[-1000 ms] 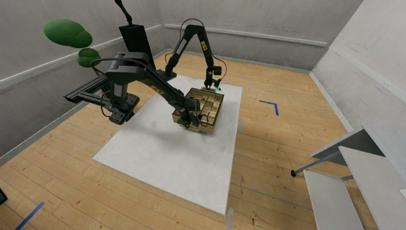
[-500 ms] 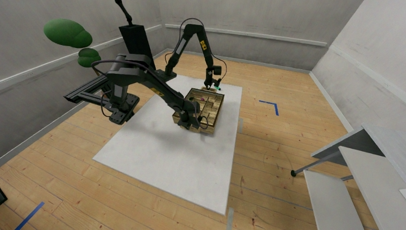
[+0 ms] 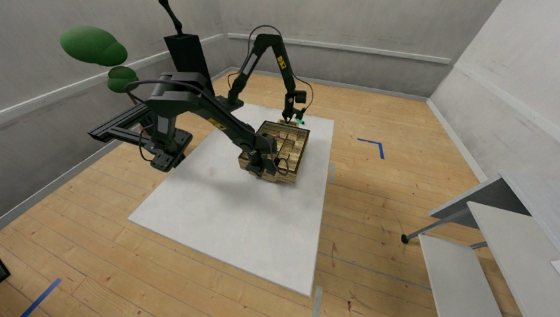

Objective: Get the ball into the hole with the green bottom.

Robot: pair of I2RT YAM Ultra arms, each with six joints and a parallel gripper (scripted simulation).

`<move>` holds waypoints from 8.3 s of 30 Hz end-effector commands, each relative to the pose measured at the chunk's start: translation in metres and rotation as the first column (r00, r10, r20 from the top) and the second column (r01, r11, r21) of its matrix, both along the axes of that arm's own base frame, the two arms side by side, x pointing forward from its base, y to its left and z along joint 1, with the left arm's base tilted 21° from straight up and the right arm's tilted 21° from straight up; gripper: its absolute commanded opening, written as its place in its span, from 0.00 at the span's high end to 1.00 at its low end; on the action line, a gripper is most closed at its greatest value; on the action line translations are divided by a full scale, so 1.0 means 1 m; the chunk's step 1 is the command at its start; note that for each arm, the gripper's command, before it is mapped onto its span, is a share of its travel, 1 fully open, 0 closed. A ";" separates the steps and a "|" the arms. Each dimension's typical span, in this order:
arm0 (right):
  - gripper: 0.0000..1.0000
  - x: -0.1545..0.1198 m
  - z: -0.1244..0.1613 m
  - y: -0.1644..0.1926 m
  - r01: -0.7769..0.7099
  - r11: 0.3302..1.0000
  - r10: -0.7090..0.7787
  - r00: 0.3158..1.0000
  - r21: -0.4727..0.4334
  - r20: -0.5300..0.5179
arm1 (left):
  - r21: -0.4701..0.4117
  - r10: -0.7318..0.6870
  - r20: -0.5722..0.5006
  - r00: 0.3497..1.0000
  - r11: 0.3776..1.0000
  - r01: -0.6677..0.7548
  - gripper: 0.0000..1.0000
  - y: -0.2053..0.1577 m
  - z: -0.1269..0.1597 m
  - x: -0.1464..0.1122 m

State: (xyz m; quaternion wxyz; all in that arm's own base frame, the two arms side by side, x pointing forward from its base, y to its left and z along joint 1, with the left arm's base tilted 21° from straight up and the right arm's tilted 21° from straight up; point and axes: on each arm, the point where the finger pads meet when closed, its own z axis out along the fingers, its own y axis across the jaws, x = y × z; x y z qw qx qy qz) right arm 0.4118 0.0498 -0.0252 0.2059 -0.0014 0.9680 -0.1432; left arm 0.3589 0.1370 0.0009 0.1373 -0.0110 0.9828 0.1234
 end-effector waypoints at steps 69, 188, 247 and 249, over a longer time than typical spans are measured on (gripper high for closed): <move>1.00 0.033 0.037 0.014 -0.043 0.999 0.042 0.991 0.007 0.124 | 0.029 -0.047 0.113 0.992 0.999 0.044 1.00 -0.012 0.034 0.029; 0.64 0.045 -0.019 0.003 -0.052 0.998 0.047 0.991 0.040 0.129 | 0.017 -0.011 0.043 0.999 1.000 0.010 0.64 -0.009 0.033 0.010; 0.64 0.053 0.186 0.003 -0.155 0.971 0.045 0.867 0.182 0.497 | -0.001 -0.044 0.562 0.826 0.999 0.054 0.64 -0.052 0.178 0.078; 0.64 0.053 0.214 -0.001 -0.175 0.967 0.044 0.832 0.187 0.553 | -0.003 -0.051 0.624 0.780 0.998 0.068 0.64 -0.061 0.203 0.081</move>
